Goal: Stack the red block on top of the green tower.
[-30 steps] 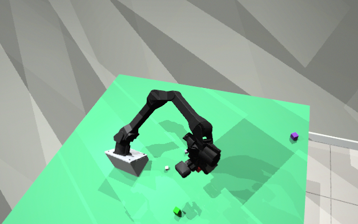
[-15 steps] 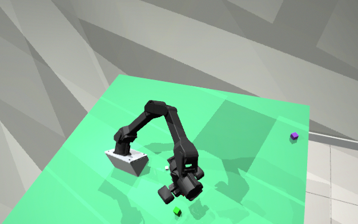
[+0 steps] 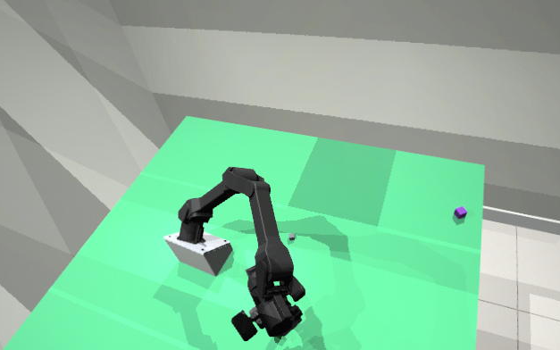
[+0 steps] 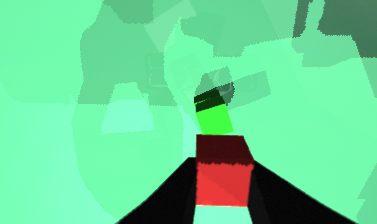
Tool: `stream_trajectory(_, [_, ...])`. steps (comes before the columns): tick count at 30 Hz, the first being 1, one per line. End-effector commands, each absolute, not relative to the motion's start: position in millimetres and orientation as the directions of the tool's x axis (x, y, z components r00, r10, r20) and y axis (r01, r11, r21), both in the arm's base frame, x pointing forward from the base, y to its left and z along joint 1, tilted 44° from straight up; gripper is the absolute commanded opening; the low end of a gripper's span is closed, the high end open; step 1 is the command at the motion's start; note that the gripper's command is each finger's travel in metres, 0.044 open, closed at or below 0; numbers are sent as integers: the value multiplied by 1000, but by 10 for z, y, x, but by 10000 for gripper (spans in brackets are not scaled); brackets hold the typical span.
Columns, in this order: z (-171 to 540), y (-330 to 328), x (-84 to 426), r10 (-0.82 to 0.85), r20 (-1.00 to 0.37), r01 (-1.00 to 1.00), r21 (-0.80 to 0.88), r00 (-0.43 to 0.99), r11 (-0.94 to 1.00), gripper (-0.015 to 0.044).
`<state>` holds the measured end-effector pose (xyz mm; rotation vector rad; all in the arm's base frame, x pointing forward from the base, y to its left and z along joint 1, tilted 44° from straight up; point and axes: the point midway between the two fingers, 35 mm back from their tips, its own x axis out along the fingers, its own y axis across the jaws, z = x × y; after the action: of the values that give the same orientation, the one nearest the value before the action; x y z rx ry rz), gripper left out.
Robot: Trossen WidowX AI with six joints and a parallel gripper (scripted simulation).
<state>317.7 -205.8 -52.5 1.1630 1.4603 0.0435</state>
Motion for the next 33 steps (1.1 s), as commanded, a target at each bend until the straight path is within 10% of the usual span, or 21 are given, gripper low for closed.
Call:
stream_trajectory(1, [-661,-1903,3202,661,-723,612,619,201,491,0])
stream_trajectory(33, [-953,-1648,3271,662,-722,612,621,201,491,0])
